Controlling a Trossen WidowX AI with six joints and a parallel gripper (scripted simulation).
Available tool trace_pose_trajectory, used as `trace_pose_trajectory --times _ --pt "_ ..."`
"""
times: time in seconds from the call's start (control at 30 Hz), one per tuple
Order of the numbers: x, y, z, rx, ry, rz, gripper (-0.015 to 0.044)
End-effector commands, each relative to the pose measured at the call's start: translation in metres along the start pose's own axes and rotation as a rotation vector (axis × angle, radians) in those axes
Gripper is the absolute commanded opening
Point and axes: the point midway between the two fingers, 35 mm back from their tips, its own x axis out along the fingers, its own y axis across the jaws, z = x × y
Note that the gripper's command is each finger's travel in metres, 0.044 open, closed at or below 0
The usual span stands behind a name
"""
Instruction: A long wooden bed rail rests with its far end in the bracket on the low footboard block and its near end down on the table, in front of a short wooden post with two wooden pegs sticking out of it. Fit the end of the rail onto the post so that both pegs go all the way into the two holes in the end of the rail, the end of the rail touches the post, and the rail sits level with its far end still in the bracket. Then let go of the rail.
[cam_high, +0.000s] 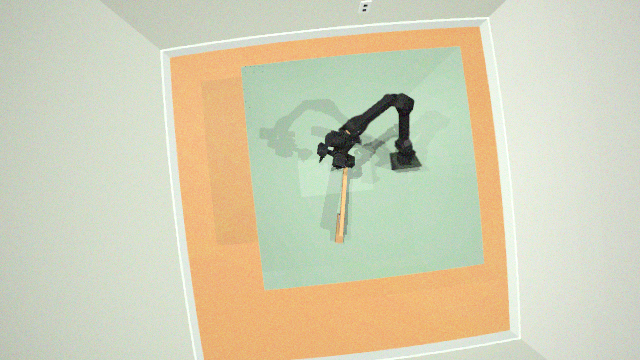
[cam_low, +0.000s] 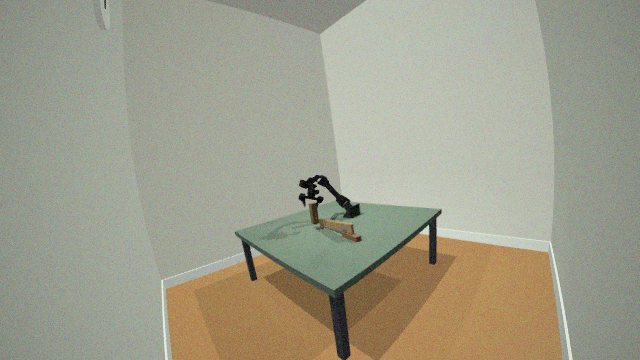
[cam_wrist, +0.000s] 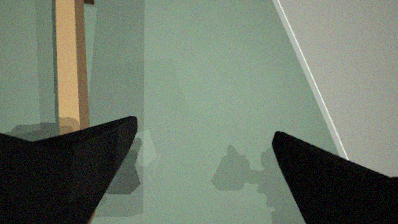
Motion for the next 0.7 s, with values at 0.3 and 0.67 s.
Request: trace_pose_trajectory --times 0.3,0.67 --pt "0.058 0.122 -0.007 -0.147 0.615 0.397 0.044" --pt "0.063 0.124 -0.011 -0.147 0.614 0.397 0.044"
